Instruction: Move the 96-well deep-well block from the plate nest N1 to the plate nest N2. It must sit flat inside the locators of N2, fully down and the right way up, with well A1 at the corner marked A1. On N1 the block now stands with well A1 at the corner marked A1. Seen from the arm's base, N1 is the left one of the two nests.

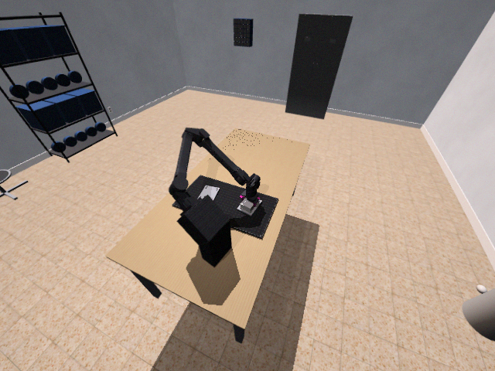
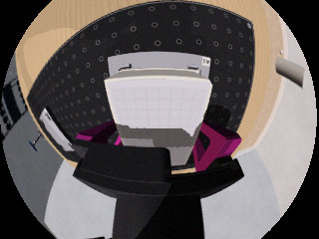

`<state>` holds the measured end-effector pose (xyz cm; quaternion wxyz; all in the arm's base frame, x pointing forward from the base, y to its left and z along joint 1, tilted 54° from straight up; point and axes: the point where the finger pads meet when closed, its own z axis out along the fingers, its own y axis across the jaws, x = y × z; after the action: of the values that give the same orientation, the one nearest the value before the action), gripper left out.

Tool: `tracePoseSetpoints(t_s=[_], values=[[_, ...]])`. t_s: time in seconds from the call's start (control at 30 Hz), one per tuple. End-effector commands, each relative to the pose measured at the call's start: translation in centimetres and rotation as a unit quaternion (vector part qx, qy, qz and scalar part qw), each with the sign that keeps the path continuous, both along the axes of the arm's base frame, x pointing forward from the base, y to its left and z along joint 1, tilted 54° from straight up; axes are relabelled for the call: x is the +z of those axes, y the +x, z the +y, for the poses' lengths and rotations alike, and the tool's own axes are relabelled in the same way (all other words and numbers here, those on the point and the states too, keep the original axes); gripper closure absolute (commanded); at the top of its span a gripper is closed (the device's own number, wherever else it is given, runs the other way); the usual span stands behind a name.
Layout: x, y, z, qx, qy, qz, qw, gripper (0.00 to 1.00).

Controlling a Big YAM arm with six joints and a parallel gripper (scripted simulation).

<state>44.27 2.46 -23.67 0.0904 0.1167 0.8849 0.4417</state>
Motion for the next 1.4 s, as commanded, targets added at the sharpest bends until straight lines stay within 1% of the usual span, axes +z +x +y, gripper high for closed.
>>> tracePoseSetpoints(t_s=[0.0, 0.4, 0.43, 0.7, 0.73, 1.37], values=[[-0.14, 0.7, 0.08, 0.0, -0.002, -0.004, 1.0, 1.0], [-0.13, 0.69, 0.06, 0.0, -0.002, -0.003, 1.0, 1.0], [0.25, 0.65, -0.61, -0.005, -0.002, -0.006, 1.0, 1.0], [0.25, 0.64, -0.61, -0.005, -0.002, -0.006, 1.0, 1.0], [0.25, 0.64, -0.61, -0.005, -0.002, -0.006, 1.0, 0.0], [0.25, 0.64, -0.61, -0.005, -0.002, -0.006, 1.0, 0.0]])
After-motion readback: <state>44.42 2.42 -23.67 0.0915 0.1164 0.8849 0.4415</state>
